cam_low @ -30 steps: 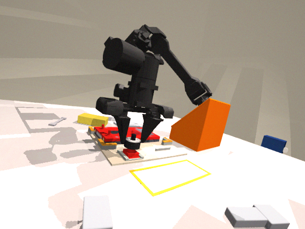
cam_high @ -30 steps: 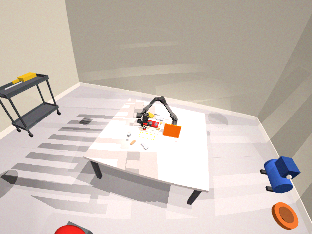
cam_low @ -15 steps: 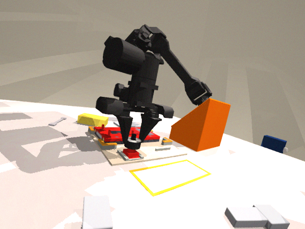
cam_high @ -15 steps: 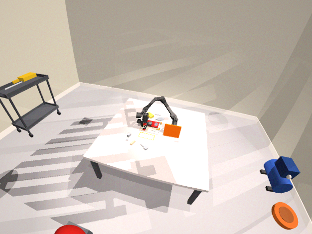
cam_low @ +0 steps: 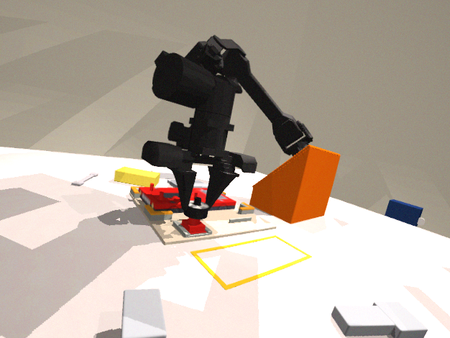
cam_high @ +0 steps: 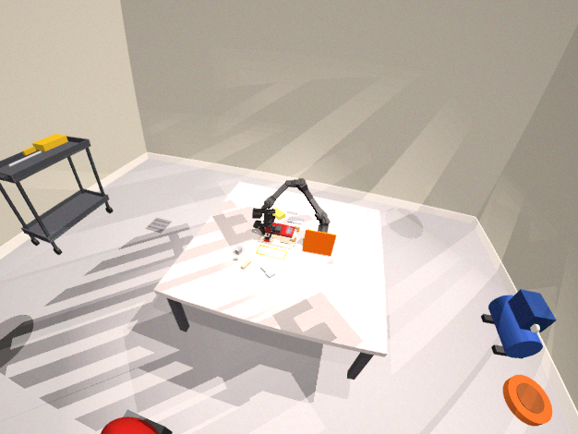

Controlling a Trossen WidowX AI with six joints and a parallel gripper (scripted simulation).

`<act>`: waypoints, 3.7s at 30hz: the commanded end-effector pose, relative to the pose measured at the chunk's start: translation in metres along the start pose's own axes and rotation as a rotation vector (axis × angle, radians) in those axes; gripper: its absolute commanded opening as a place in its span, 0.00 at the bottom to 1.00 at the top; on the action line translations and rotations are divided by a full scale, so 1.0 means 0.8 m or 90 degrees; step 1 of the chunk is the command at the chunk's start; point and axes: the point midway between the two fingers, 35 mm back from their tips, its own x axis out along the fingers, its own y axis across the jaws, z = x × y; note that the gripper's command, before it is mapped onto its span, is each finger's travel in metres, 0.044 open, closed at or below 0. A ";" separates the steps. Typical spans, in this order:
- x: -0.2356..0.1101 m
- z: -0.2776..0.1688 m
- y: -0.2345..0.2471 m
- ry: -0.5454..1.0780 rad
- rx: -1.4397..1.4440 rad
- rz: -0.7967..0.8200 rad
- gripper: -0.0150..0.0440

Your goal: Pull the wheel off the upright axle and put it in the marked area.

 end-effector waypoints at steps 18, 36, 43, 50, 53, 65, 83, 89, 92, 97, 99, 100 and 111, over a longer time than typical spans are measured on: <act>-0.011 -0.001 0.000 0.001 0.000 0.002 0.25; -0.018 -0.001 0.000 0.001 -0.001 0.003 0.25; -0.021 -0.001 0.000 0.001 -0.001 0.003 0.25; -0.024 -0.001 0.000 0.001 -0.001 0.003 0.25; -0.025 -0.001 0.000 0.001 -0.001 0.004 0.25; -0.030 -0.001 0.000 0.001 -0.002 0.004 0.25; -0.037 -0.001 0.000 0.000 -0.002 0.005 0.25; -0.040 -0.001 0.000 0.000 -0.002 0.005 0.25; -0.042 -0.001 0.000 0.000 -0.002 0.006 0.25; -0.059 -0.001 0.000 0.001 -0.003 0.006 0.25; -0.071 -0.001 -0.001 0.001 -0.003 0.006 0.25; -0.077 -0.001 -0.002 0.001 -0.003 0.006 0.25; -0.077 -0.032 -0.018 0.002 -0.013 0.003 0.25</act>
